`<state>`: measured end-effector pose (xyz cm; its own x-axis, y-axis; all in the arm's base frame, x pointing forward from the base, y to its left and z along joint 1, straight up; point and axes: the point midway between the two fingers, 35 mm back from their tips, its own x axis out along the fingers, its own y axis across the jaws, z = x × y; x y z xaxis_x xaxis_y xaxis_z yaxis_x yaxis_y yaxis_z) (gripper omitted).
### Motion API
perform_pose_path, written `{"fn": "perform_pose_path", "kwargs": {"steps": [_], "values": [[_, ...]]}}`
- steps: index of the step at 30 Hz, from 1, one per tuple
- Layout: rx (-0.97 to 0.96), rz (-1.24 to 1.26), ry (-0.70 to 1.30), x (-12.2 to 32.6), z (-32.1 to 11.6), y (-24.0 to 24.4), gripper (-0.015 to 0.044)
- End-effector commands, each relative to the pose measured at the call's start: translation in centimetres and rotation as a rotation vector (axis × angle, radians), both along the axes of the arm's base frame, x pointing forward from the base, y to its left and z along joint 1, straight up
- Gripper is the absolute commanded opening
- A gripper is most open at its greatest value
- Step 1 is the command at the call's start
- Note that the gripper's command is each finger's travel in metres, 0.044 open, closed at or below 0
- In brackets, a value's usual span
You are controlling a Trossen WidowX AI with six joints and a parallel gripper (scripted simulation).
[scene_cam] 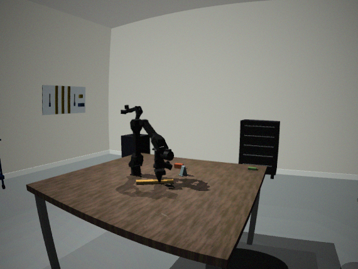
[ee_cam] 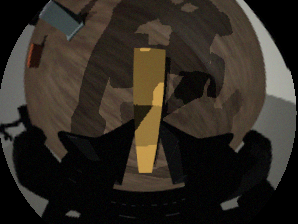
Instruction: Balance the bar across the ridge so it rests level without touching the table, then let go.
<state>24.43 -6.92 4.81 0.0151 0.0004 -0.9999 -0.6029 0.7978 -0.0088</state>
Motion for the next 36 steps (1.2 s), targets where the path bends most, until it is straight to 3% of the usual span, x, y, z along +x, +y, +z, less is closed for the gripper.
{"fn": "perform_pose_path", "kwargs": {"steps": [1,36], "values": [[-0.003,0.0,-0.007,0.3,0.9,-0.1,0.0],[-0.006,0.004,-0.007,0.2,9.7,-0.1,0.0]]}}
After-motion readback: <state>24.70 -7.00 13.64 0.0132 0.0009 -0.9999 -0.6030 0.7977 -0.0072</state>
